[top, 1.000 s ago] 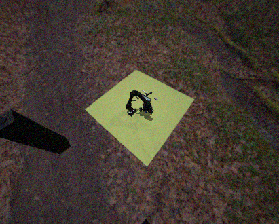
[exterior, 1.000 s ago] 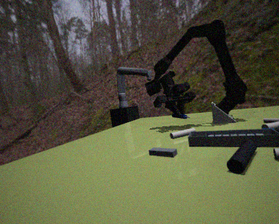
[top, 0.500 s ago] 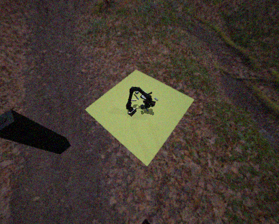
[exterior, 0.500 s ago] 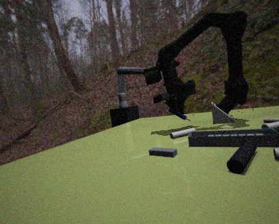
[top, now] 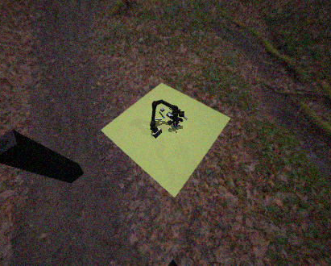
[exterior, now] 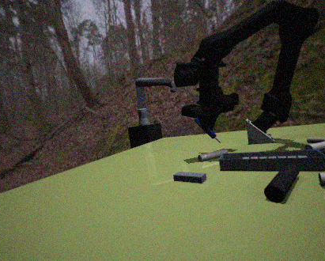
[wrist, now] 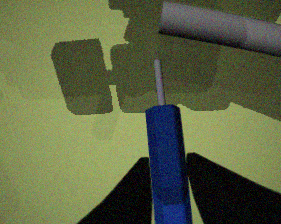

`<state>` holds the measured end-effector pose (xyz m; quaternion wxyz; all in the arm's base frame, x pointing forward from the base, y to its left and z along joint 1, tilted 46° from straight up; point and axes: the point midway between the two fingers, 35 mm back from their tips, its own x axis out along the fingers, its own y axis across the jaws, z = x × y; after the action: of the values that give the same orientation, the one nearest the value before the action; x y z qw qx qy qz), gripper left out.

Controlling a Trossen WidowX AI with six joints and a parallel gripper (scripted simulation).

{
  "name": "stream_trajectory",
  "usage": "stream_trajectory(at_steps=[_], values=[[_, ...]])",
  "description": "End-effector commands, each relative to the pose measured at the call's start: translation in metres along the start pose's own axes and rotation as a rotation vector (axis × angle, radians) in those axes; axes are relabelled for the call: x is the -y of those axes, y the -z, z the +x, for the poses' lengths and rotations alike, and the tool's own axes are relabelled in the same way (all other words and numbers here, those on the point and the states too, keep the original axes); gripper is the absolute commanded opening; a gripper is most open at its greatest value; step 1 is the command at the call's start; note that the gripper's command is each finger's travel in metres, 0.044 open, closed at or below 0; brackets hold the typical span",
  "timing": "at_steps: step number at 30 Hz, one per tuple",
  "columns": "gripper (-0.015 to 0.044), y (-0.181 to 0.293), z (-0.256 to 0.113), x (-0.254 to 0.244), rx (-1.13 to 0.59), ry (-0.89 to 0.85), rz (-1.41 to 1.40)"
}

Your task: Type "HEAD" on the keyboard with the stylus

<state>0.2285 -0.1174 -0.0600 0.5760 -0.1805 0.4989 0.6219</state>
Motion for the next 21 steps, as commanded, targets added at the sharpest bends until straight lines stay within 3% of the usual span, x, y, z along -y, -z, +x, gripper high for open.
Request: stream_trajectory(at_steps=[1, 21], values=[[0.0, -0.009, -0.007, 0.008, -0.093, 0.01, -0.02], [0.0, -0.086, -0.04, 0.037, -0.421, 0.138, -0.216]])
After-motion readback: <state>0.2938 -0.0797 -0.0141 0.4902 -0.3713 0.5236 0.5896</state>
